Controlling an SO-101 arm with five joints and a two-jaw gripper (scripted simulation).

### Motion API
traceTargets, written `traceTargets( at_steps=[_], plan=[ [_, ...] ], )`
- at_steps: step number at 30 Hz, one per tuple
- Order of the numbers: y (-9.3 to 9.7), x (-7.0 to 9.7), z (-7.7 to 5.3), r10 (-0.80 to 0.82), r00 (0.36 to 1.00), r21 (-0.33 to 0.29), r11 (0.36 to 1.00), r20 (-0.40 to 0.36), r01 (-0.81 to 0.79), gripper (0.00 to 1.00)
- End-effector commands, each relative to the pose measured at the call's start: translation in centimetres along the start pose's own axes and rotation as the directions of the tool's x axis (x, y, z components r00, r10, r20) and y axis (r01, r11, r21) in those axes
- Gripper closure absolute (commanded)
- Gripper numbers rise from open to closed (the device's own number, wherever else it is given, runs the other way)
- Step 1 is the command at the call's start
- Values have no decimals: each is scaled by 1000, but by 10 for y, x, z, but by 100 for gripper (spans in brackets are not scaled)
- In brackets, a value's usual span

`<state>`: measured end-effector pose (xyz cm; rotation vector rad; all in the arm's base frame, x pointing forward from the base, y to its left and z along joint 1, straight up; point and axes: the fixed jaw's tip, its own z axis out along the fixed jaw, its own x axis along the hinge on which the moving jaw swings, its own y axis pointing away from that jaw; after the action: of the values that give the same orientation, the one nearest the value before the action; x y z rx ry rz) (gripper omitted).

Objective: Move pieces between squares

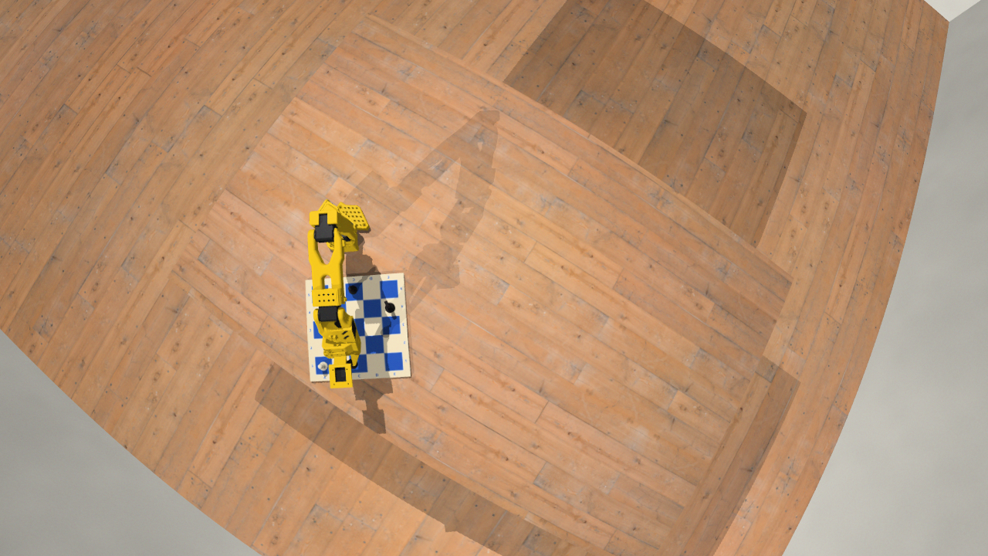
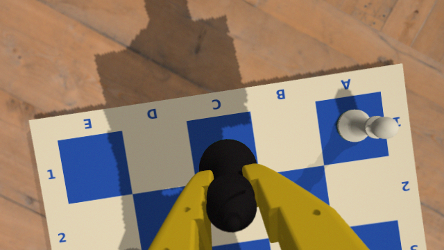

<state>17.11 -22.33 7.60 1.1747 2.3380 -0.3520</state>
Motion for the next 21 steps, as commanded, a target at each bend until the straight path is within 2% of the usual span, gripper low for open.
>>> traceTargets(
  at_steps=[1,21],
  plan=[
    [-1,2,3,6,1000,2,1000,-13,-6,100],
    [1,1,4,0,1000,-3,1000,-13,0,100]
  ],
)
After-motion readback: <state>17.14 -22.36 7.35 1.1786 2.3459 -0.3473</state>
